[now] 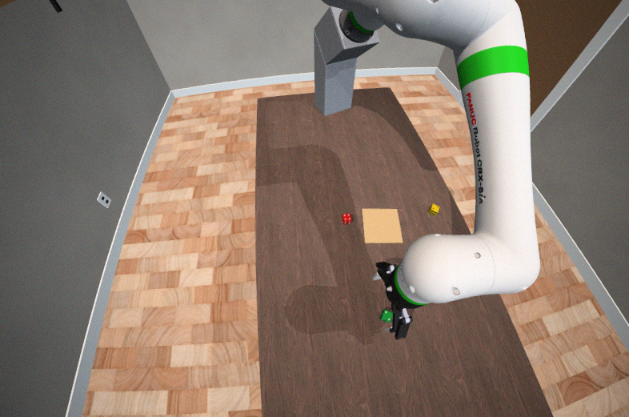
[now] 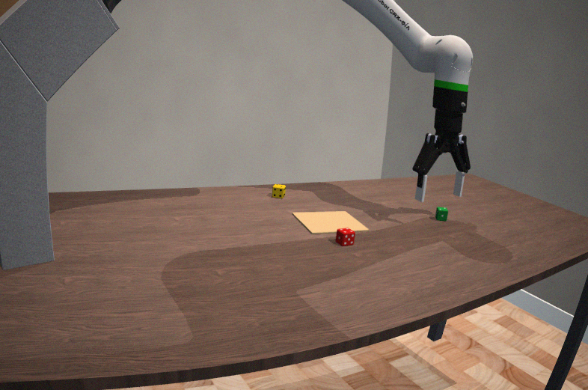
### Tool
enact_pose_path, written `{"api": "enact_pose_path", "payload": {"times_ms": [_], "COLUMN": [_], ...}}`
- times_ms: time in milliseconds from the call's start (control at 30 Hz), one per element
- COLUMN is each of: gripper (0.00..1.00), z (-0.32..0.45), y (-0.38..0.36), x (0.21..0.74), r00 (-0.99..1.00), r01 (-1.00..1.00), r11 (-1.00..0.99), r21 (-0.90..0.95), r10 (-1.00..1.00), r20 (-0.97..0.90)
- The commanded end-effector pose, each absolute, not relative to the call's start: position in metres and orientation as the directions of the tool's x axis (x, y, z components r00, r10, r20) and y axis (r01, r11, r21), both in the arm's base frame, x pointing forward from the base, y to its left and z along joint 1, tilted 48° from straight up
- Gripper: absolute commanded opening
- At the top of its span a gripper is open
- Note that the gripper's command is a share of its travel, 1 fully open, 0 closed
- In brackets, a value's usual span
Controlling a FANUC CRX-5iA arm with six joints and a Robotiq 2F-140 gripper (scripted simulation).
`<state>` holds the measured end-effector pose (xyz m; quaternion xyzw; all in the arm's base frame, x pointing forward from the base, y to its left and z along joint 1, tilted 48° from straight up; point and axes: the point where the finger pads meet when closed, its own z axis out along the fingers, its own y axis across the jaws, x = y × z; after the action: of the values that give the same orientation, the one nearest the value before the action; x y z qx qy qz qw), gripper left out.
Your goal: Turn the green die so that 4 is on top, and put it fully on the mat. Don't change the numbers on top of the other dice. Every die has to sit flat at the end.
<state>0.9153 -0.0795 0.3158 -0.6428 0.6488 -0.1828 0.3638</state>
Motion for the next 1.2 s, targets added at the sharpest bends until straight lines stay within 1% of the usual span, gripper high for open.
{"api": "enact_pose_path", "payload": {"times_ms": [0, 433, 1167], "gripper": [1.0, 1.0, 1.0], "z": [0.329, 0.341, 0.341], "y": [-0.079, -0.078, -0.078], "x": [0.93, 0.94, 0.941], "r00": [0.093, 0.093, 0.093], "r01": [-0.709, -0.709, -0.709], "r11": [0.105, 0.105, 0.105], "r21": [-0.698, -0.698, -0.698], "r10": [-0.966, -0.966, -0.966], "r20": [-0.24, -0.24, -0.24]}}
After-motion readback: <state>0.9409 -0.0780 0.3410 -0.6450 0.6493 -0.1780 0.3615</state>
